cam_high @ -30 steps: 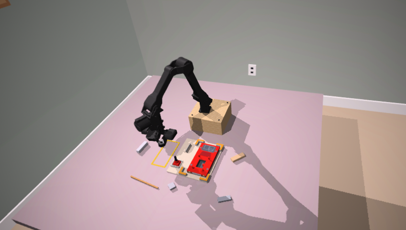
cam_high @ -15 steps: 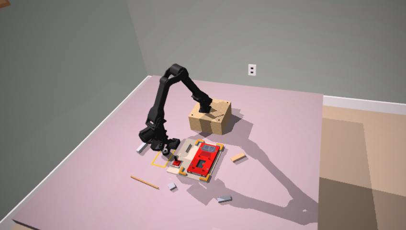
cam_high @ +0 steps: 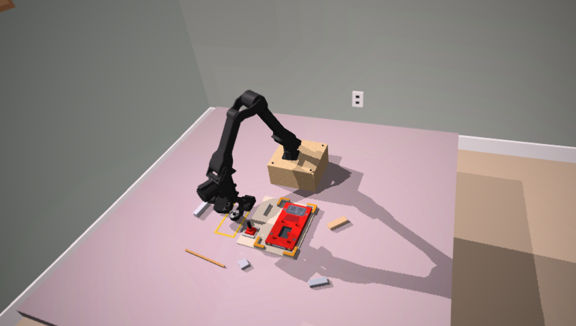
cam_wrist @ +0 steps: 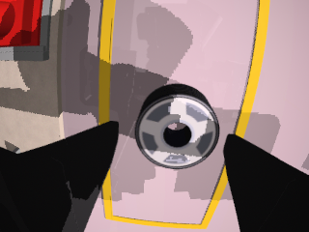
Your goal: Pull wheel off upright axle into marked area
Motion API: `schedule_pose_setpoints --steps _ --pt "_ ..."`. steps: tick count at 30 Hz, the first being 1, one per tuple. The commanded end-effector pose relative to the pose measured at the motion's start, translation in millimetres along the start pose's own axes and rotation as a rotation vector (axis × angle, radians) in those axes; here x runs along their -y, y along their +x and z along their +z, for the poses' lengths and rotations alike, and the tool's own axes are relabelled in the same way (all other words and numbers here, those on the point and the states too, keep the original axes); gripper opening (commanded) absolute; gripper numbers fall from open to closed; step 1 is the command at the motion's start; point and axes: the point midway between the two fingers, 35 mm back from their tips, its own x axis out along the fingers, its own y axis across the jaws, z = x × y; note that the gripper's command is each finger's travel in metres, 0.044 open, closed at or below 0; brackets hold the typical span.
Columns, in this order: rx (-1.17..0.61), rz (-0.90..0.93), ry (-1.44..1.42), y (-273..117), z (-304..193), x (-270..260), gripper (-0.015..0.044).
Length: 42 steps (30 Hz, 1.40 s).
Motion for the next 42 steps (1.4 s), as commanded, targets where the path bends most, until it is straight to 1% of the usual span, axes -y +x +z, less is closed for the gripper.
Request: schedule_pose_setpoints --steps 1,5,8,9,13,14,24,42 --pt "0.011 -0.005 0.0 -22.8 3.6 1.6 0.03" --pt "0.009 -0.004 0.002 -55.6 2.5 1.1 0.03" --pt "0.009 -0.004 0.002 -57.5 2.3 1.0 0.03" --pt "0.011 -0.005 0.005 -50.5 2.8 1.3 0.0326" --pt "0.009 -0.004 0.004 -66.3 -15.7 -6.7 0.0431" --pt "0.008 -0.004 0.004 -70.7 -21.5 -9.3 0.044" --pt "0.002 -0.001 0.003 -101.1 -78.2 -34.6 0.044" --pt "0.002 -0.001 0.003 -101.5 -79.2 -35.0 0.044"
